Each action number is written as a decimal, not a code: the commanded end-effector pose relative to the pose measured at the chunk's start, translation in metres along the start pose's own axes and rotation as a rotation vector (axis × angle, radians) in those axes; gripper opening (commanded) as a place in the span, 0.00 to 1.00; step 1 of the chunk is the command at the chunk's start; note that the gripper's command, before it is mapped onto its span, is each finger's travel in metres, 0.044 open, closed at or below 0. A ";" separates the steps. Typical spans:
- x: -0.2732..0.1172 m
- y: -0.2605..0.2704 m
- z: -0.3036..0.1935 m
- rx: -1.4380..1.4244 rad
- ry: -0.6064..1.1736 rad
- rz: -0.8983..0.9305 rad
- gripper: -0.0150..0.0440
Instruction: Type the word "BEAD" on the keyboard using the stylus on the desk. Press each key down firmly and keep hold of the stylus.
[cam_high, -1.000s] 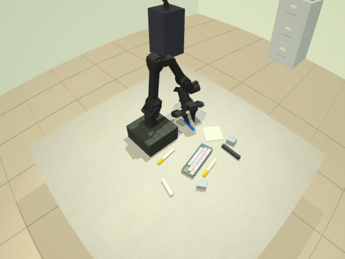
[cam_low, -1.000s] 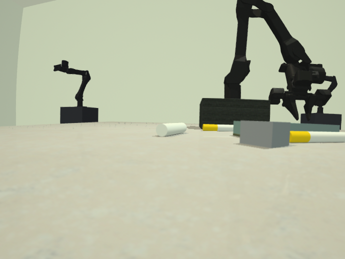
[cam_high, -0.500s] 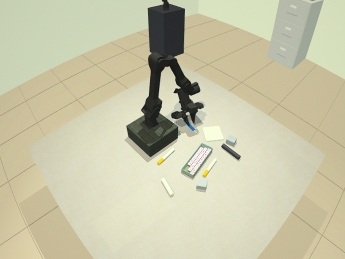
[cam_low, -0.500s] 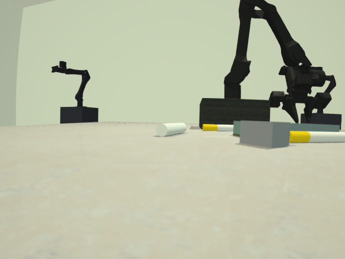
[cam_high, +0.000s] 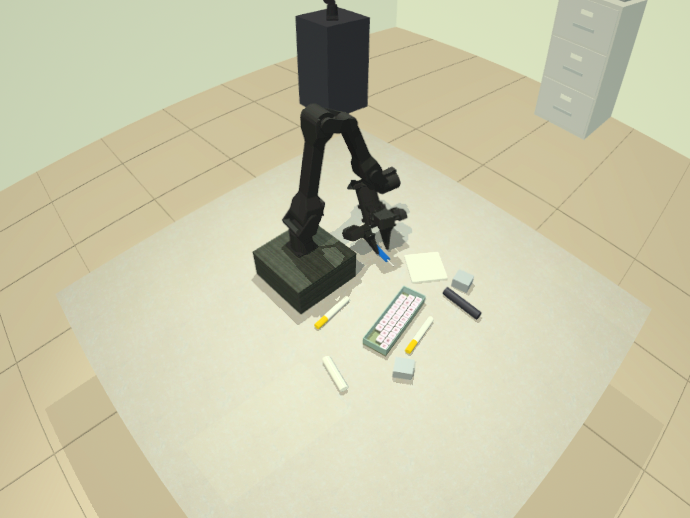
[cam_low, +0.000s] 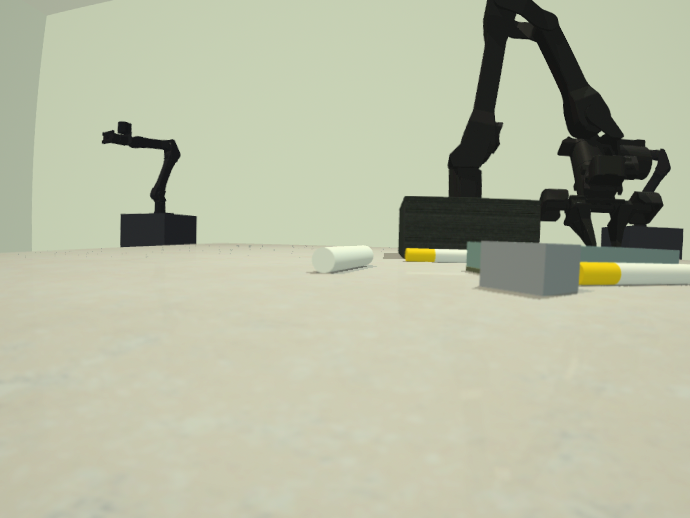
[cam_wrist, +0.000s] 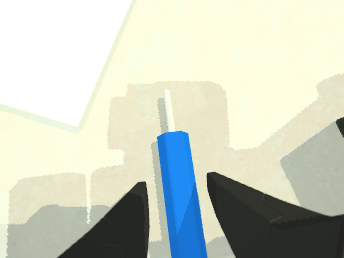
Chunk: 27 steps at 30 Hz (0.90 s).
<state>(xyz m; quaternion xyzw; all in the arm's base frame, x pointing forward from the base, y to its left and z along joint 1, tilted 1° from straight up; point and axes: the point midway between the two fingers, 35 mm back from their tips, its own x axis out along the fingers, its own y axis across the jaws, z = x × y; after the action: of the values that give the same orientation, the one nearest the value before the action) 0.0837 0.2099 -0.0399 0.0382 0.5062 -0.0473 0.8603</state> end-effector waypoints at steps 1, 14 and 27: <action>0.004 -0.002 -0.002 -0.001 -0.004 -0.005 0.51; 0.007 -0.001 -0.004 -0.002 0.000 -0.002 0.46; 0.007 -0.001 -0.004 -0.002 0.000 -0.002 0.25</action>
<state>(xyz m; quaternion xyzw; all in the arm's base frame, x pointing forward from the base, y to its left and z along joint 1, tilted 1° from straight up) 0.0836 0.2089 -0.0484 0.0362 0.5059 -0.0483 0.8605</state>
